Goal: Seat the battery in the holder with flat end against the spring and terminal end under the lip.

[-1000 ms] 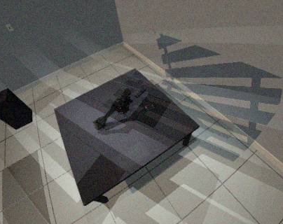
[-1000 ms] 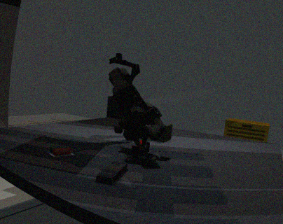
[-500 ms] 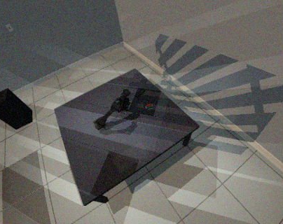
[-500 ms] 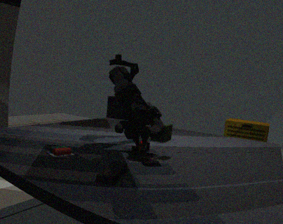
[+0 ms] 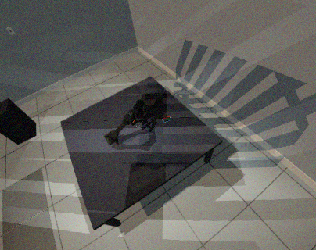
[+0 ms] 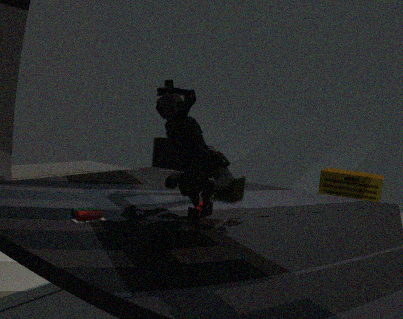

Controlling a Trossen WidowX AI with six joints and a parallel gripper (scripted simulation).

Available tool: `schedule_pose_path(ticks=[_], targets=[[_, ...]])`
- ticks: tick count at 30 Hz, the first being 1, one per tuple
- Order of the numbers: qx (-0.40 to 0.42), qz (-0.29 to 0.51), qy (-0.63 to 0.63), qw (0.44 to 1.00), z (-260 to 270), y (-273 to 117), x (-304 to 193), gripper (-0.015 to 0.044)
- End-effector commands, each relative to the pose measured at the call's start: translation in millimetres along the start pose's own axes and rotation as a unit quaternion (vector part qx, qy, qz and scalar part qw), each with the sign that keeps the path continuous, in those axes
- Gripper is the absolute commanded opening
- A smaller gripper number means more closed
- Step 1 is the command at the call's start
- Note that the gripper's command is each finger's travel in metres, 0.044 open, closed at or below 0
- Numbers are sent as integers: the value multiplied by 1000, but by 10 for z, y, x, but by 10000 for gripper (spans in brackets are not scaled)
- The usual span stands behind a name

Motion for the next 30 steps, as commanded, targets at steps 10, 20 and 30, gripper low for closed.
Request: schedule_pose_path(ticks=[10,20,30], targets=[[7,-41,2,999,5,9,7,75],[11,-63,1,998,-2,30,-25,75],[14,-84,1,996,-12,51,-59,75]])
Point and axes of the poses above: the point midway between the two fingers, 35 mm back from their tips, its own y axis out along the fingers, its own z axis across the jaws, x = y × z, the point moved 4 cm from there along -y, back along the fingers, and after that the axes turned 7 degrees about y, right-handed, at the moved point
